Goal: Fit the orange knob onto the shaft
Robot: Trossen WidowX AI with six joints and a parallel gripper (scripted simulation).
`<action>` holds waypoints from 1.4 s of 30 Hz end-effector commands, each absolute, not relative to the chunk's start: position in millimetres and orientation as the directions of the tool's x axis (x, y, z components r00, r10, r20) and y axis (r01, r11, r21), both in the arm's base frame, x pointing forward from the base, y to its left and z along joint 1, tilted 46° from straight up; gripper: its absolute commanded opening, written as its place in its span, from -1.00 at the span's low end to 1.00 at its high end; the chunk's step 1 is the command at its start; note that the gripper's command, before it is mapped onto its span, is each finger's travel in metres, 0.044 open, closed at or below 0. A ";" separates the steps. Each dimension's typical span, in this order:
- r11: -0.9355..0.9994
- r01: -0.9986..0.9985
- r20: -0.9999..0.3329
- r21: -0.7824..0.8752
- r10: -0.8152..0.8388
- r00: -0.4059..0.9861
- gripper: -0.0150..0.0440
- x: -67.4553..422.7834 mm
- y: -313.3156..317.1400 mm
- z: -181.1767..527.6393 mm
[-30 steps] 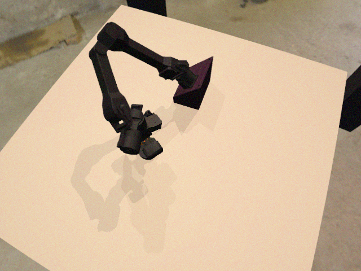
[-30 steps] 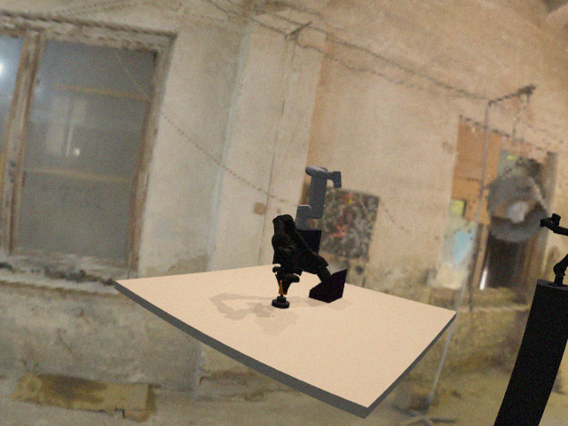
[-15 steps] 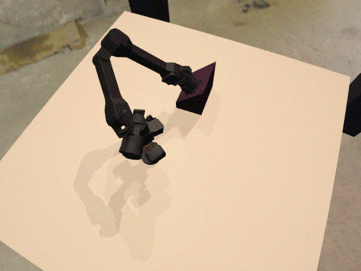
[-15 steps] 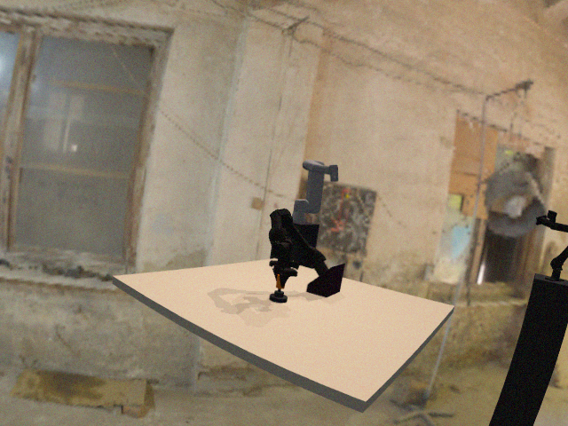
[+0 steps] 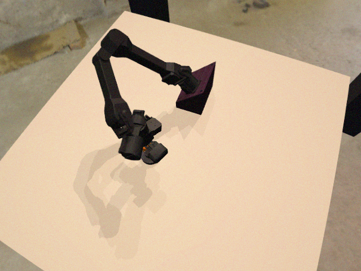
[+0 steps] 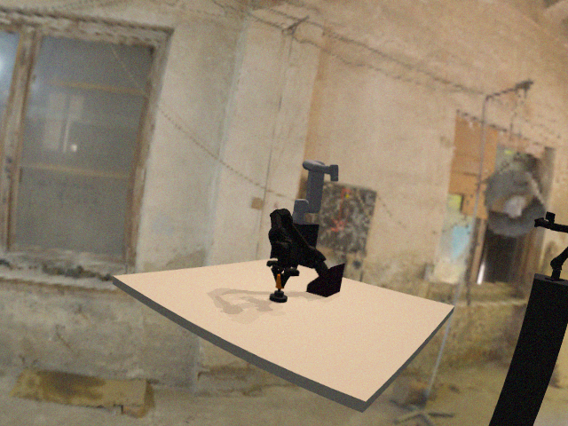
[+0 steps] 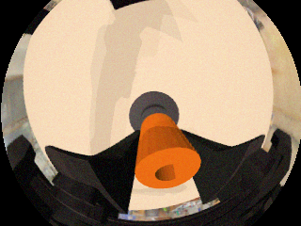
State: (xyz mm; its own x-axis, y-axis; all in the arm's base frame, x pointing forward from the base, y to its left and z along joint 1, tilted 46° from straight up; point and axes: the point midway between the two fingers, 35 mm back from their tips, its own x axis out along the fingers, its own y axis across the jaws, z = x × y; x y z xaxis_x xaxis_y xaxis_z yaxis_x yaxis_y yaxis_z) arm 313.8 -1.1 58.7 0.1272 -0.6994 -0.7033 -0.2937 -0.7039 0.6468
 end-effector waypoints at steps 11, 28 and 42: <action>-0.705 -0.288 -0.703 0.648 -0.699 0.130 -0.49 311.7 -0.8 61.1; -0.705 -0.288 -0.703 0.648 -0.699 0.130 -0.49 312.7 -0.7 58.2; -0.705 -0.288 -0.703 0.648 -0.699 0.130 -0.49 313.2 -0.3 61.1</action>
